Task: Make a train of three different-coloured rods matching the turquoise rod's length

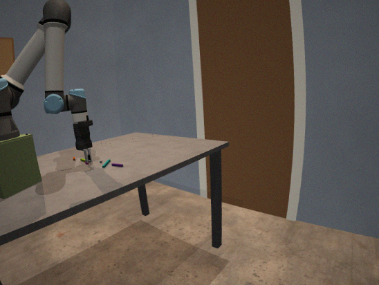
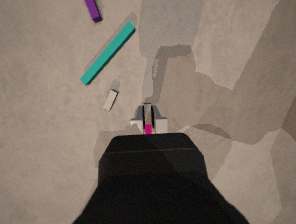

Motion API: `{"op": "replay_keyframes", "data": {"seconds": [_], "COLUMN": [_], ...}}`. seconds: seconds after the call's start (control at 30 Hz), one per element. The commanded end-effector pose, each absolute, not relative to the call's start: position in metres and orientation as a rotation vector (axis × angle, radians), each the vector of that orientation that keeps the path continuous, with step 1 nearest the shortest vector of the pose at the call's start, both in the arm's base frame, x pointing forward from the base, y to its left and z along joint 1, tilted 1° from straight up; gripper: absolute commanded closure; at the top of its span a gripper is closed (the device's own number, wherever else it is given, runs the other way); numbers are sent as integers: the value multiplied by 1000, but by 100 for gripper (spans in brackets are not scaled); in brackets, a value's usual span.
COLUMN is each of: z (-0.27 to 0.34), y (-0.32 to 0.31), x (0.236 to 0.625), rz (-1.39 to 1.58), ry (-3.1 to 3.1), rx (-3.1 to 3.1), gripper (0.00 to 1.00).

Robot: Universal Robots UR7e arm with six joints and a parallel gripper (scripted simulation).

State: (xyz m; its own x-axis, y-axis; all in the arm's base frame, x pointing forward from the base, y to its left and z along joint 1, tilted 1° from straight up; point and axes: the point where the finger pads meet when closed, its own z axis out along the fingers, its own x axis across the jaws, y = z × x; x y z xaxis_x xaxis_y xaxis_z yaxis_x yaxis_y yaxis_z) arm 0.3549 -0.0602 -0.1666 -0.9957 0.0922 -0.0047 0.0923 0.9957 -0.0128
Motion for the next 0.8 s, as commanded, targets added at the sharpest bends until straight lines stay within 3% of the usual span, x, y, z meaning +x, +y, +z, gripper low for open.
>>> {"op": "replay_keyframes", "data": {"seconds": [0.0, 0.77], "z": [-166, -172], "y": [-60, -60], "x": [355, 355], "rz": [-21, -21], "ry": [3133, 3133], "rx": [145, 145], "gripper": [76, 76]}}
